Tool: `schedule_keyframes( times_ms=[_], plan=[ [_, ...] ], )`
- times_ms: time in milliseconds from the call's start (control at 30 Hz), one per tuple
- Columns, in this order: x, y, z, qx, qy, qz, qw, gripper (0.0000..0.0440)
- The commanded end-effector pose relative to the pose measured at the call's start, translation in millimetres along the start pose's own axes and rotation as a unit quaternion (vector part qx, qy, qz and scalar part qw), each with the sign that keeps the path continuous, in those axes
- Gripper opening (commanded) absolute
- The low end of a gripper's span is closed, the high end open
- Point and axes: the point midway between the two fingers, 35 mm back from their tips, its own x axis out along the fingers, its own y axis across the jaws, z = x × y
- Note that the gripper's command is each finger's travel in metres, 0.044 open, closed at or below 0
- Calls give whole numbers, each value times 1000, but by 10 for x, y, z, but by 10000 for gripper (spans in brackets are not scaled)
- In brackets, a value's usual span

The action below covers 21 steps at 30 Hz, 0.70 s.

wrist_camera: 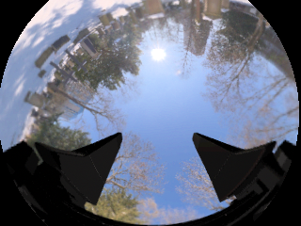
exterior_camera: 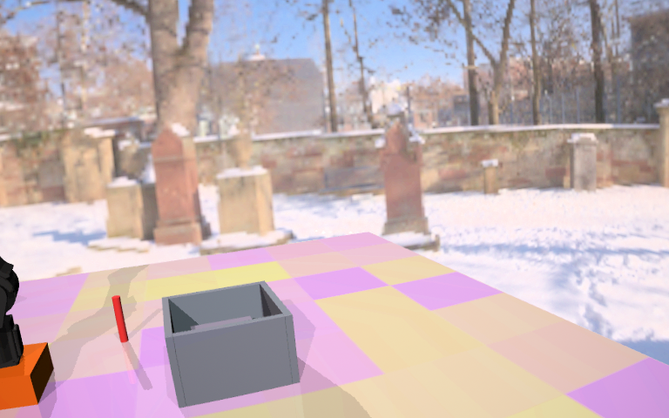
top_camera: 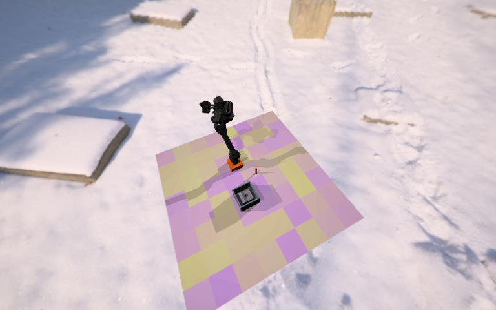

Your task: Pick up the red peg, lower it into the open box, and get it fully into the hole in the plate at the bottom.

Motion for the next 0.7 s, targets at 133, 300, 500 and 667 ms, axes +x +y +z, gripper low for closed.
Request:
schedule_keyframes(
  times_ms=[133,300,500,667],
  plan=[
    [-77,-616,623,-104,-53,-81,990,440],
    [-180,-941,1032,-166,-84,-131,974,440],
    [-354,-1275,1534,-236,-118,-194,945,440],
    [-538,-1506,1950,-291,-143,-247,913,440]
  ],
)
